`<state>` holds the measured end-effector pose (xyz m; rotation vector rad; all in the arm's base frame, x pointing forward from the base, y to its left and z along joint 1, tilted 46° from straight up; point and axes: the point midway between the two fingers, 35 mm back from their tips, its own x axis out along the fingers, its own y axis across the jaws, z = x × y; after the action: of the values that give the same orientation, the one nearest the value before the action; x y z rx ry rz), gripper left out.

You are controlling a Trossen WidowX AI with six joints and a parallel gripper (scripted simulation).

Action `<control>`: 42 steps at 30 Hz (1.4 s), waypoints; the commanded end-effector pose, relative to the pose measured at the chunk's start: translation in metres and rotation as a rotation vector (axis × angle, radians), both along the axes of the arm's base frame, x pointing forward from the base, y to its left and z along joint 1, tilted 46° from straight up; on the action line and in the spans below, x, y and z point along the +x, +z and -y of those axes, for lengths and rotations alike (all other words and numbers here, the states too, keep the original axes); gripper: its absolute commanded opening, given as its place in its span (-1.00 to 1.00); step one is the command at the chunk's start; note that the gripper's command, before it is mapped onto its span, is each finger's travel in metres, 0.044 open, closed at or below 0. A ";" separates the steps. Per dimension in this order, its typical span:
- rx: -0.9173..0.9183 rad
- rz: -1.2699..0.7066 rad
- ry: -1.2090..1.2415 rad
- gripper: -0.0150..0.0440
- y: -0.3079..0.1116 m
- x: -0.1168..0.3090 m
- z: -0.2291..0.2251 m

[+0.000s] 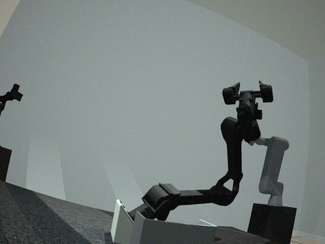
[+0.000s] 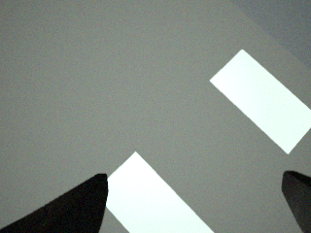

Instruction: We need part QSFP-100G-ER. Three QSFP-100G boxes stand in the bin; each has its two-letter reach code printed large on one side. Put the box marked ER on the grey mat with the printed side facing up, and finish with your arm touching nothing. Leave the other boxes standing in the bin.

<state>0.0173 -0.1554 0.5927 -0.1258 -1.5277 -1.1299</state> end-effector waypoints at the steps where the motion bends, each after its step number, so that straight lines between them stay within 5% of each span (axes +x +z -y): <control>1: 0.002 -0.004 0.001 0.78 0.000 0.001 0.001; 15: 0.204 -0.586 0.158 -0.47 -0.054 0.147 0.080; 28: 0.360 -1.175 0.468 -0.49 -0.183 0.280 0.112; 42: 0.492 -1.664 0.991 -0.49 -0.352 0.354 0.069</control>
<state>0.3633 -0.2396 0.2719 0.0046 0.1724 -0.3287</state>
